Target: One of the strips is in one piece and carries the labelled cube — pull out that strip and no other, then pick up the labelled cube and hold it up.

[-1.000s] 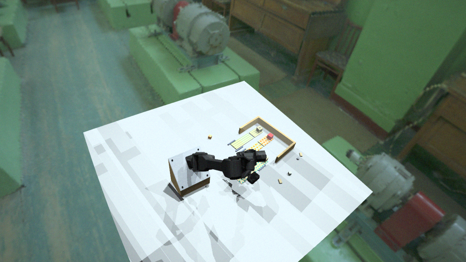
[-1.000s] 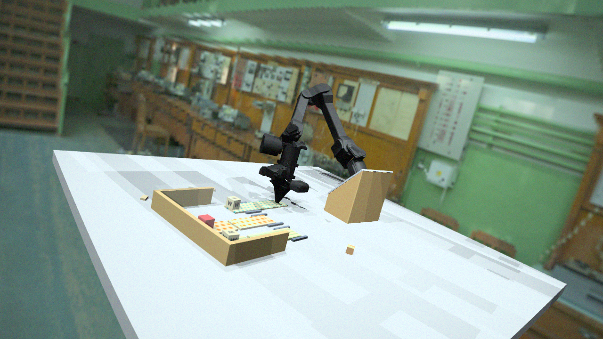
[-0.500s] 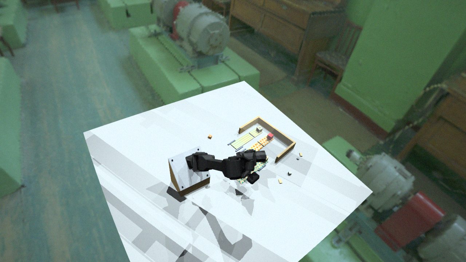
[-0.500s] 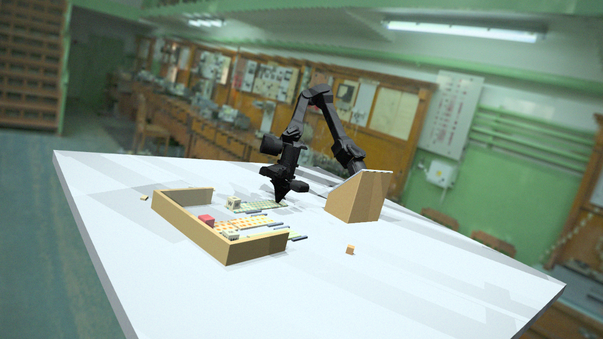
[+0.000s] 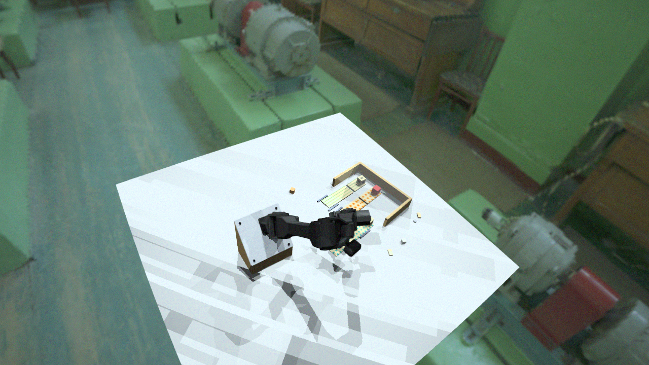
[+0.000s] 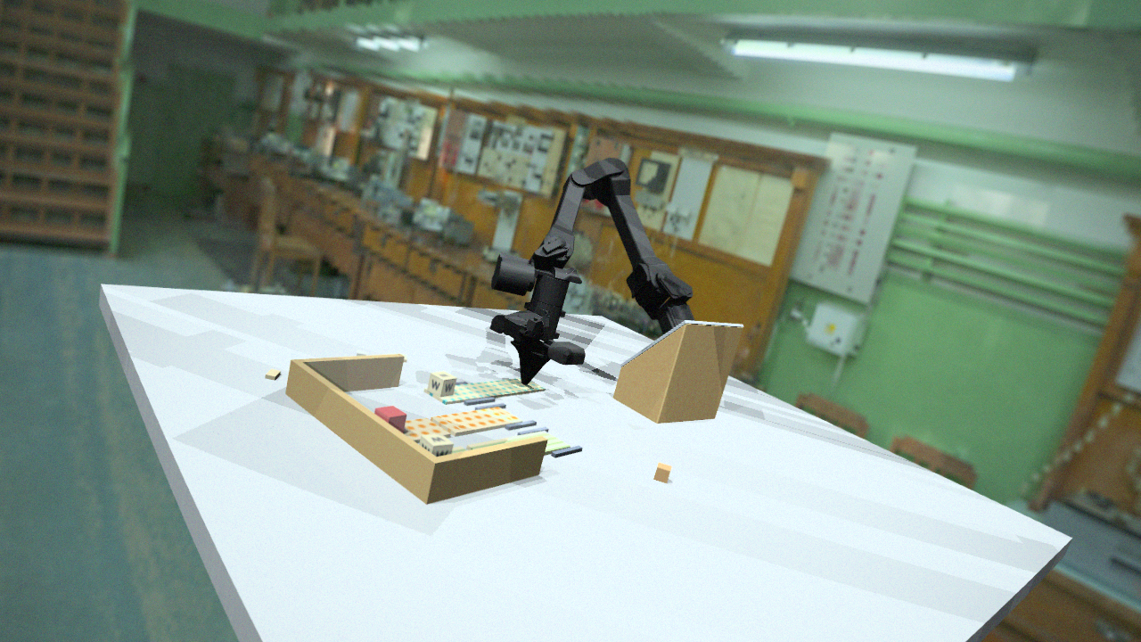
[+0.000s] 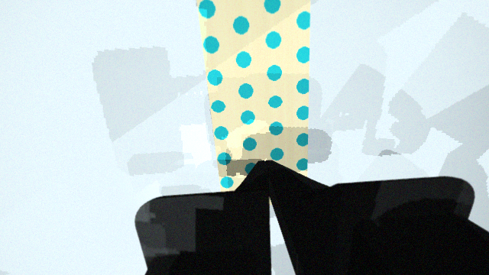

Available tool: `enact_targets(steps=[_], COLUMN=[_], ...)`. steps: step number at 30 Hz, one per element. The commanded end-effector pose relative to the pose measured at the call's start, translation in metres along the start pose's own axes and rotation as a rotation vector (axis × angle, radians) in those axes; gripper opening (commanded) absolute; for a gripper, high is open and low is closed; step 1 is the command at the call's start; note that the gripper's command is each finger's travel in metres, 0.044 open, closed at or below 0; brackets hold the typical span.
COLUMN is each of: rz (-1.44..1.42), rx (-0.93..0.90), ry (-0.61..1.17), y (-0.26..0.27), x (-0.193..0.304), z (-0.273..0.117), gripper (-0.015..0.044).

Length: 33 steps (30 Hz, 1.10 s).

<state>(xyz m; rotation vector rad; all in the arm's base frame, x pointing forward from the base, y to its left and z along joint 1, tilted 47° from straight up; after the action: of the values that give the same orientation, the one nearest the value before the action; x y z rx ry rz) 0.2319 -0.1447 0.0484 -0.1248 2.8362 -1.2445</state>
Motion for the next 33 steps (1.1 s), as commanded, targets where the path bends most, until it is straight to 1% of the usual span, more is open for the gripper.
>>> enact_targets(steps=[1,4,8,12,18,28,29,33], rz=[-0.009,-0.001,-0.008,-0.008,-0.084,-0.084,-0.084,-0.083], rx=[-0.004,-0.003,-0.006,-0.006,-0.007,-0.008,-0.008,-0.008], ry=[0.031,0.005,0.028,0.029,0.028,0.027,0.027,0.026], y=[0.001,0.0,0.0,0.0,0.003,0.006,0.006,0.008], x=[0.008,-0.001,-0.004,-0.004,-0.029,-0.064,-0.067,-0.081], z=[0.005,-0.006,-0.04,-0.042,-0.04,-0.044,-0.045,-0.047], gripper=[0.0,0.0,0.0,0.0,0.0157,0.042,0.044,0.044])
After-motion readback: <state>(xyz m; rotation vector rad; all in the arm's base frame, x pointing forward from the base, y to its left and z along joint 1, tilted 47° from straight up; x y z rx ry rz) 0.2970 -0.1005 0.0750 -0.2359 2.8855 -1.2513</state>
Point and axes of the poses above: the point midway between the two fingers, 35 mm back from their tips, its own z axis out along the fingers, its own y axis across the jaws, x = y × z, the point moved 3 cm from there along -z, back along the fingers, and after that the axes turned 8 degrees about z, right-handed, at the moved point
